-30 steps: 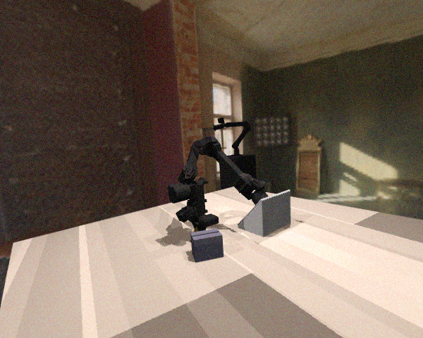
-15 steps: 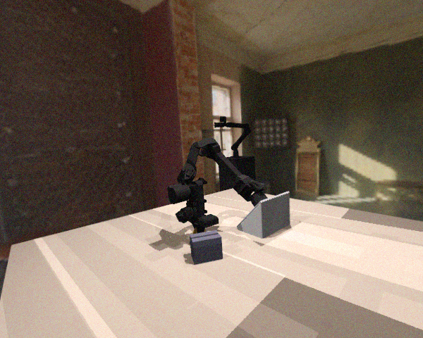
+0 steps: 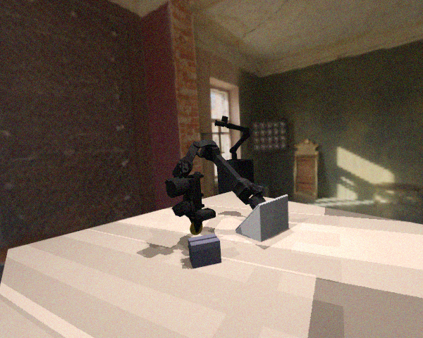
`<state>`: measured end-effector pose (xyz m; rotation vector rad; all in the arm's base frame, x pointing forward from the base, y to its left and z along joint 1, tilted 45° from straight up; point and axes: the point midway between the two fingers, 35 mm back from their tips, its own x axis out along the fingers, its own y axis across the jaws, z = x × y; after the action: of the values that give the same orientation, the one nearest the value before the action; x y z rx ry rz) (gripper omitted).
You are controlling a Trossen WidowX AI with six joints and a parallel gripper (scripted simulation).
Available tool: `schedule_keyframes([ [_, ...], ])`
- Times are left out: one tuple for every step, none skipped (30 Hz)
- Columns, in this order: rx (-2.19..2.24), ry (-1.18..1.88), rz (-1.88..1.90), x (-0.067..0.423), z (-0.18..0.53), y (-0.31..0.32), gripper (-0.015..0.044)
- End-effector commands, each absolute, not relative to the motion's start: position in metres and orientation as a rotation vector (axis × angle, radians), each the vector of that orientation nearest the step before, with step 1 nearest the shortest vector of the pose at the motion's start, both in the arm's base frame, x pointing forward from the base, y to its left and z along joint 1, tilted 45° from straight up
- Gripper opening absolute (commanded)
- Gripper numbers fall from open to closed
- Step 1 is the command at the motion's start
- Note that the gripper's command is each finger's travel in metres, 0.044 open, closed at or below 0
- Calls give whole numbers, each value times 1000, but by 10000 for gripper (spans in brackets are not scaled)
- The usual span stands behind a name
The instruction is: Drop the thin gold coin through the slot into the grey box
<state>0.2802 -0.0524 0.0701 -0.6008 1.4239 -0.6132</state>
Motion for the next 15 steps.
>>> schedule_keyframes([
  [-590,1419,-613,281,77,-46,0],
  [-590,1419,-613,281,79,-44,0],
  [-590,1419,-613,280,81,-42,0],
  [-590,1419,-613,280,83,-40,0],
  [-590,1419,-613,280,85,-39,0],
  [-590,1419,-613,279,86,-37,0],
  [-590,1419,-613,279,88,-35,0],
  [-591,1419,-614,279,90,-33,0],
  [-591,1419,-614,278,92,-32,0],
  [-591,1419,-614,278,94,-30,0],
  [-591,1419,-615,278,96,-28,0],
  [-592,1419,-615,277,98,-27,0],
  [-592,1419,-615,277,100,-25,0],
  [-592,1419,-616,276,102,-23,0],
  [-593,1419,-616,276,104,-22,0],
])
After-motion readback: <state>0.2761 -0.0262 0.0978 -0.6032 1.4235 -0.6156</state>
